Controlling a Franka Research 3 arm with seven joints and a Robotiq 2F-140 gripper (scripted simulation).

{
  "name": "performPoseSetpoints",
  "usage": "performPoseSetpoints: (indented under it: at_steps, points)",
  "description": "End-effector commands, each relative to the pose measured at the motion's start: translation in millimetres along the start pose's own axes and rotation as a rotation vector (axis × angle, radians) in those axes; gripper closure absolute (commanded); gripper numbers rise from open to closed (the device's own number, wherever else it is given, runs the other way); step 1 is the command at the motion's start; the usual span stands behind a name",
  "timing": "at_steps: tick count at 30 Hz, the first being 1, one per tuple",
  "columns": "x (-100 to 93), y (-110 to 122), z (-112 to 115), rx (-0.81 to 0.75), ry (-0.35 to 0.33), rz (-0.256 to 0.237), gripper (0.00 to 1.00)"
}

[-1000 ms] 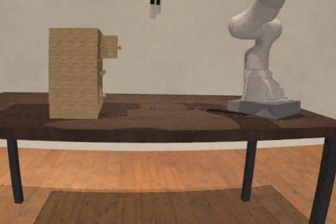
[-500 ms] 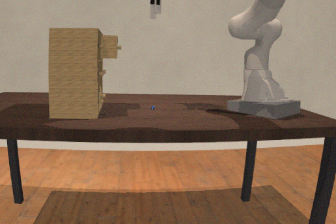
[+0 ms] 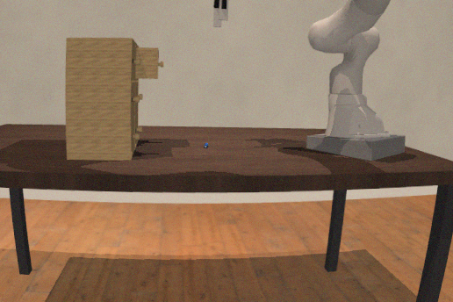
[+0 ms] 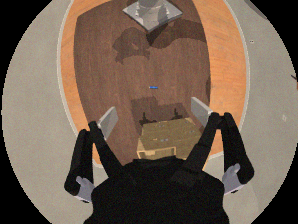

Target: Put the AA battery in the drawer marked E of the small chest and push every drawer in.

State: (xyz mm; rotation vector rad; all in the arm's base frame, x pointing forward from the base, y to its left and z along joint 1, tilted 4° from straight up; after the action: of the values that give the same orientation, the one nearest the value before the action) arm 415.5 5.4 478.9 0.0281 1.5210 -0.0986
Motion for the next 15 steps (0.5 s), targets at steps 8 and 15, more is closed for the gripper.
performPoseSetpoints:
  at_steps: [8, 15]
  points:
    - [4.4, -25, -49, -0.023, 0.004, -0.009, 0.0]
    - [5.0, -27, -55, -0.023, 0.004, -0.009, 0.0]
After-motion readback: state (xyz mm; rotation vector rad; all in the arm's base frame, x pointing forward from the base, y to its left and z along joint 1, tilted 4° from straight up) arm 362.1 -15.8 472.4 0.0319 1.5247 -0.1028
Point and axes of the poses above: the point where the finger pads meet when closed, its own x axis out along the fingers, its own y axis across the jaws, z = x × y, the point moved 10 cm from there along -x, back along the fingers, and after that the axes turned 10 degrees about x, right-handed, at the moved point
